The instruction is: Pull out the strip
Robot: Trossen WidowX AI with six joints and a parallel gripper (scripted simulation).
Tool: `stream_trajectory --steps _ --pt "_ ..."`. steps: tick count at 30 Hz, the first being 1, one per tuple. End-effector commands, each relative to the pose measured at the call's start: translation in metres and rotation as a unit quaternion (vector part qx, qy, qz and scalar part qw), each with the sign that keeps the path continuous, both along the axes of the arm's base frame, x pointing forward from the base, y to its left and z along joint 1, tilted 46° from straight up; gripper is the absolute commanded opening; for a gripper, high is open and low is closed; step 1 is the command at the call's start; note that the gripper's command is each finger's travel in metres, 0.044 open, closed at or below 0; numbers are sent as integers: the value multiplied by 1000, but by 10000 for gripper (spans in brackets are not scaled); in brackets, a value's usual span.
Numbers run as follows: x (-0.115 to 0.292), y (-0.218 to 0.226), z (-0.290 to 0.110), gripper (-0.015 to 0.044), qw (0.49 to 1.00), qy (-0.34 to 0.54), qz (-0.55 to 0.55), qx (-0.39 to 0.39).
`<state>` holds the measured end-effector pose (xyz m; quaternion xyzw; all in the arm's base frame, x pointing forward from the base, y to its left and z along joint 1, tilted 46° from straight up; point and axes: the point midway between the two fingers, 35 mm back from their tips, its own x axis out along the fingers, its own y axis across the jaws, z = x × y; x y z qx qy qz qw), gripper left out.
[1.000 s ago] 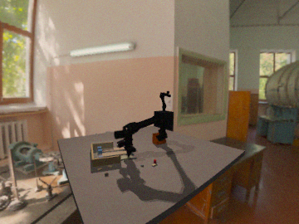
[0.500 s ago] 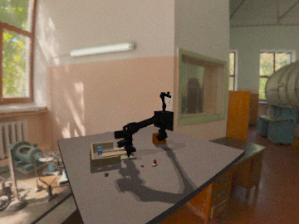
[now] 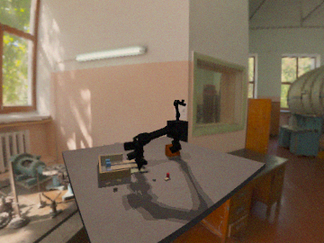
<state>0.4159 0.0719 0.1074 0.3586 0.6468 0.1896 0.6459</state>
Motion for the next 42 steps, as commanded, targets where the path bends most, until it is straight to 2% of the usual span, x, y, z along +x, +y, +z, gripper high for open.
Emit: stream_trajectory --steps 1,10,42 --pt "0 2 -1 0 1000 0 0 -1" --pt "-2 2 -1 0 1000 0 0 -1" --pt "-50 13 1 0 1000 1 0 0"
